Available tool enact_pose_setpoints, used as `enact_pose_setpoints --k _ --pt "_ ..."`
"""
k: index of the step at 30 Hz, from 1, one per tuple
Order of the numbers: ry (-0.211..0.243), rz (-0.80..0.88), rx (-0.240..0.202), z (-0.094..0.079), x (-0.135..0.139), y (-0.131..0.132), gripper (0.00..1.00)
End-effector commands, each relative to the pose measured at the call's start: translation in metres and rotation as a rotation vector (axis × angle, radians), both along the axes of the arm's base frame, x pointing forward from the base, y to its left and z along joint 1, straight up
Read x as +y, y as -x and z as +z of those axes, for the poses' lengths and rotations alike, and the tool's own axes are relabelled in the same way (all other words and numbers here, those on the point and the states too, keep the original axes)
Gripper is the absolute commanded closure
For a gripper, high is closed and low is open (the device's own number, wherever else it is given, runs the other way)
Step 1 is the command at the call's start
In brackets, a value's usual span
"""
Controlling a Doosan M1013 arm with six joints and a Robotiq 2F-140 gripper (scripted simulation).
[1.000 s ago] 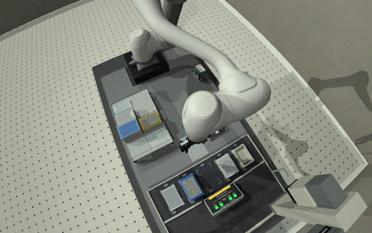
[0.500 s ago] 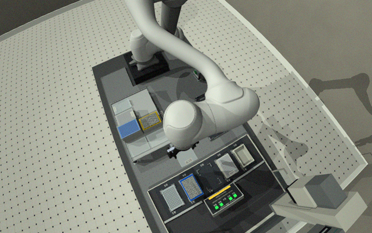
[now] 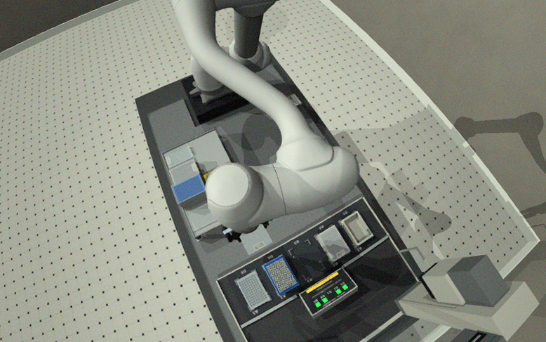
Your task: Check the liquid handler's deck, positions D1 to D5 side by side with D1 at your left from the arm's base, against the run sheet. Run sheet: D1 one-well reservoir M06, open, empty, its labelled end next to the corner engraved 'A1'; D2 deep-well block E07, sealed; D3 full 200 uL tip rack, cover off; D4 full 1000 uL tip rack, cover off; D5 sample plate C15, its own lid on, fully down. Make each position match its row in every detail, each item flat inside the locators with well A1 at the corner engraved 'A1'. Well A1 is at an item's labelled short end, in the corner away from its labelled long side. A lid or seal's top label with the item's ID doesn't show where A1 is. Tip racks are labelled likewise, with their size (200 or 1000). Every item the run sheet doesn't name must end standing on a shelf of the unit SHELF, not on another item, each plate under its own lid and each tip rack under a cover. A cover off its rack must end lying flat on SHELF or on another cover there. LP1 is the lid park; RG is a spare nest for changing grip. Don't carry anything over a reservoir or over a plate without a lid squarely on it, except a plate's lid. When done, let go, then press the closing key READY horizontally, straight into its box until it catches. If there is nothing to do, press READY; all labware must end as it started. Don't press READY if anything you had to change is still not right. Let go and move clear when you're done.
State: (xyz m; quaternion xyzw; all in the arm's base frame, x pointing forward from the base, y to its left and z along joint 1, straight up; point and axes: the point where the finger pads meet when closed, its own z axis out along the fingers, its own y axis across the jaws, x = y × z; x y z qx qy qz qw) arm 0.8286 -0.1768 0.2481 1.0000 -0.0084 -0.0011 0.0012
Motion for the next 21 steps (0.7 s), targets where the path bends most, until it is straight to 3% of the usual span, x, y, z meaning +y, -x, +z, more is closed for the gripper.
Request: enact_pose_setpoints --k 1,21 --pt "0.0 0.003 -0.002 0.001 -0.006 0.0 0.9" --pt "0.0 0.003 -0.002 0.002 -0.096 0.004 0.9"
